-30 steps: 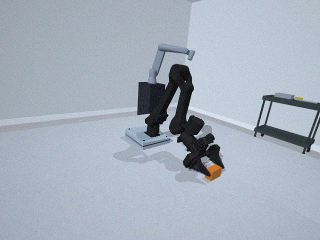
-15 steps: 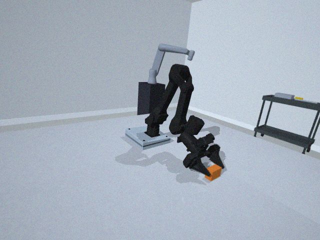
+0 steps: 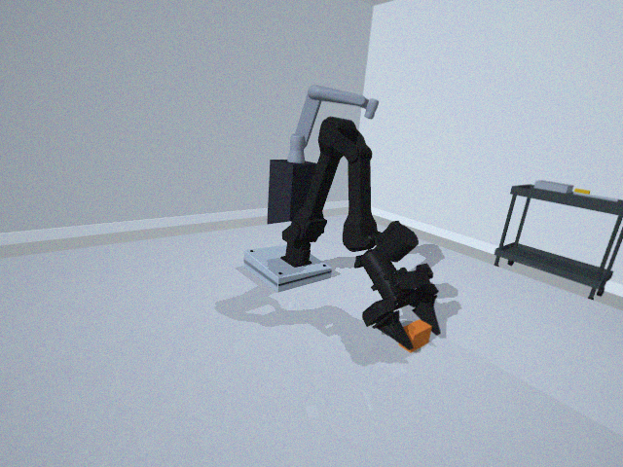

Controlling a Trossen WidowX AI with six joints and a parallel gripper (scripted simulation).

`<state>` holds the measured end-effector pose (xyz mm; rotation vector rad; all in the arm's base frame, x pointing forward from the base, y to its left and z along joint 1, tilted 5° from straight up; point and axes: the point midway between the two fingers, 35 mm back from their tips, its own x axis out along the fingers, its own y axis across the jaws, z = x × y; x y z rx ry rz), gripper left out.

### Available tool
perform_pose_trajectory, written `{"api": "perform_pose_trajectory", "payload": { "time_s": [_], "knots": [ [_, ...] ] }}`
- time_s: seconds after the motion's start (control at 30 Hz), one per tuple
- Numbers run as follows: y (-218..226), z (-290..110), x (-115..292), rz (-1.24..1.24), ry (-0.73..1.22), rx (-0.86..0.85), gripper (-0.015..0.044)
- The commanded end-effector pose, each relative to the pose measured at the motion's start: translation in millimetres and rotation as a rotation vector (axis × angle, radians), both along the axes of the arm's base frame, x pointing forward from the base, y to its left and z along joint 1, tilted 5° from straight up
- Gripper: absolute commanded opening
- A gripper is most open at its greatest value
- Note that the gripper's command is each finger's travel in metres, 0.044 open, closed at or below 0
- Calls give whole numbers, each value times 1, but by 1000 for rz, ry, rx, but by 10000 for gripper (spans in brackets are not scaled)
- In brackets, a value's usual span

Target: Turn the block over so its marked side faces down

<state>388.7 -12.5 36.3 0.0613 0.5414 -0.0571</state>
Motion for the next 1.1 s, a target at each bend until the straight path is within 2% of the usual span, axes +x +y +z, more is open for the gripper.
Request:
{"api": "perform_pose_trajectory", "payload": {
  "time_s": [0.0,0.27,0.8,1.07],
  "knots": [
    [-1,57,-9,20,216,20,440],
    [0,71,-40,24,373,34,440],
    [0,72,-39,24,380,34,440],
    [-1,85,-18,34,617,46,440]
  ]
}}
